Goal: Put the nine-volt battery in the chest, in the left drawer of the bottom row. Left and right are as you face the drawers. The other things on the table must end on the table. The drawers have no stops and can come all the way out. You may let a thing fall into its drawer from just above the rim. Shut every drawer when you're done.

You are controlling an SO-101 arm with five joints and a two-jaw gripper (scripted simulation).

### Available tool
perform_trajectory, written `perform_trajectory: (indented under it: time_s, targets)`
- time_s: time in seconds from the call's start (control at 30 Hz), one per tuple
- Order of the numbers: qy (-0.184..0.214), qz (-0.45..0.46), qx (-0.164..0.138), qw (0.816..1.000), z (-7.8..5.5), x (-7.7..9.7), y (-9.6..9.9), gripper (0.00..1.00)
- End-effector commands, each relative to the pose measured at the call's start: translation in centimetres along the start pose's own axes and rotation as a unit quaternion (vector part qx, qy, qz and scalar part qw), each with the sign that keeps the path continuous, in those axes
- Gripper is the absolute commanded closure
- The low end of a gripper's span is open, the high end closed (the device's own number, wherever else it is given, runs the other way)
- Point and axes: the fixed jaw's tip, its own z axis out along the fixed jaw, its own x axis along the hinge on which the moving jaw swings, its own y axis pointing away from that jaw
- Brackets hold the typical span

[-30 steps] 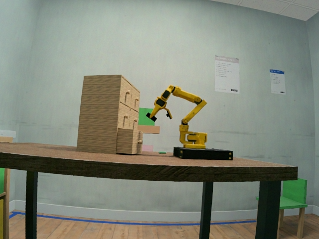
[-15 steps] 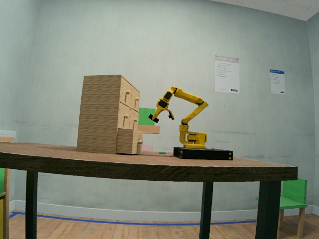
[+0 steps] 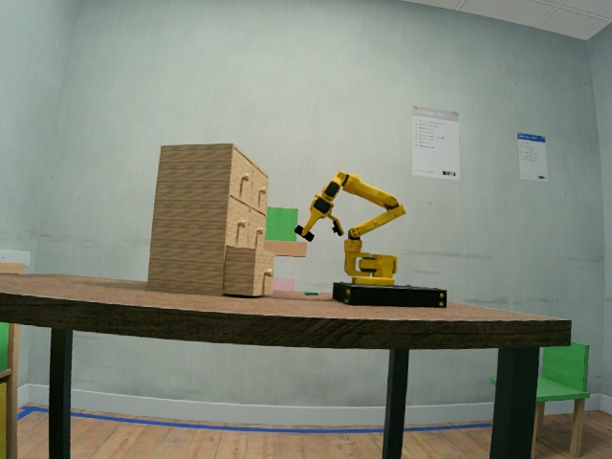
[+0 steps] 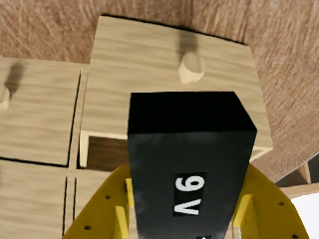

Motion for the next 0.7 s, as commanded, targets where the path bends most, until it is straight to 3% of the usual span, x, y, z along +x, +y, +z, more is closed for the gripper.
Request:
perform_trajectory:
  time_s: [0.0, 0.67]
  targets:
    - [0.001, -0.008, 0.003, 1.000, 0.3, 0.6, -0.1, 1.00]
    - [0.002, -0.008, 0.004, 1.000, 1.9, 3.3, -0.2, 1.00]
